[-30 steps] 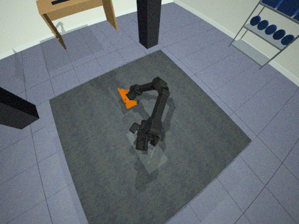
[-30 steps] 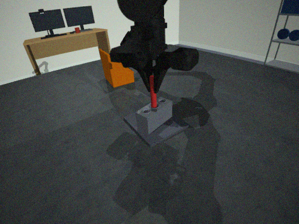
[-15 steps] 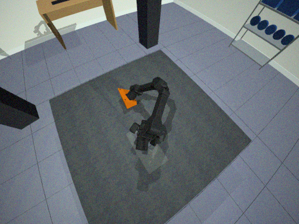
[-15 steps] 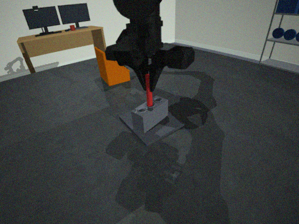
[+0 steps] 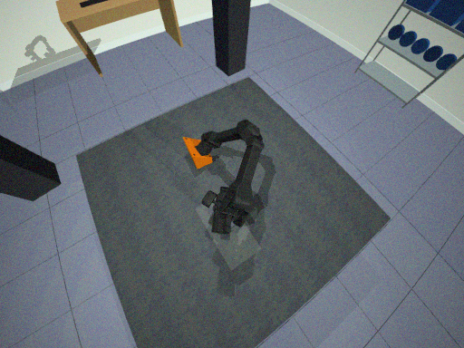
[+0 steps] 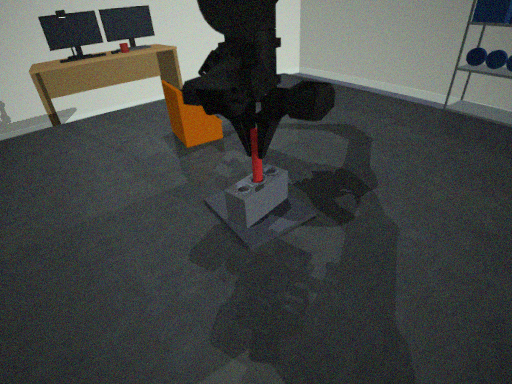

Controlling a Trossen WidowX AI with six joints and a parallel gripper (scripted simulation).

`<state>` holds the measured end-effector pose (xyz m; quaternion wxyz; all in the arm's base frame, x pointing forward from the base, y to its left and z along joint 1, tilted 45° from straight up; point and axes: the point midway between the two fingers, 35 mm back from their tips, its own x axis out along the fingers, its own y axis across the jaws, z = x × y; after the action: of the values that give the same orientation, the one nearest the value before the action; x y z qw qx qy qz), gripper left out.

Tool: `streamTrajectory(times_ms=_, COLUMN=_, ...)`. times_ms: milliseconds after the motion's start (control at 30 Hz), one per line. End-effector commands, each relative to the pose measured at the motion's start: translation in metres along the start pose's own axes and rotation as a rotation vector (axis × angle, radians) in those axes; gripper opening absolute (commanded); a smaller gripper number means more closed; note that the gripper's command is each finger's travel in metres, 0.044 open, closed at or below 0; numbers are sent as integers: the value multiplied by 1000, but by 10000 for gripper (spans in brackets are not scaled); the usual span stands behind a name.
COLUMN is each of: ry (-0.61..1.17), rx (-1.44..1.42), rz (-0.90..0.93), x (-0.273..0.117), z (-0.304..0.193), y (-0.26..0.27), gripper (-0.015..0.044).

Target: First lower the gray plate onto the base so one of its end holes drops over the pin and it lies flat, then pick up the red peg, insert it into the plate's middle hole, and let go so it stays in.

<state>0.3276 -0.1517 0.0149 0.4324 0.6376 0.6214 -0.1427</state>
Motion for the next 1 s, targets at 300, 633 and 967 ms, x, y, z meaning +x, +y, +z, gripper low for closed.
streamTrajectory(times_ms=300, ry=0, rx=0, rz=0, x=0, z=0, y=0, gripper=150)
streamTrajectory(times_ms=633, ry=0, rx=1, rz=1, x=-1, z=0, y=0, gripper=150)
streamTrajectory(times_ms=967, ry=4, rx=5, rz=4, x=-9, z=0, y=0, gripper=150)
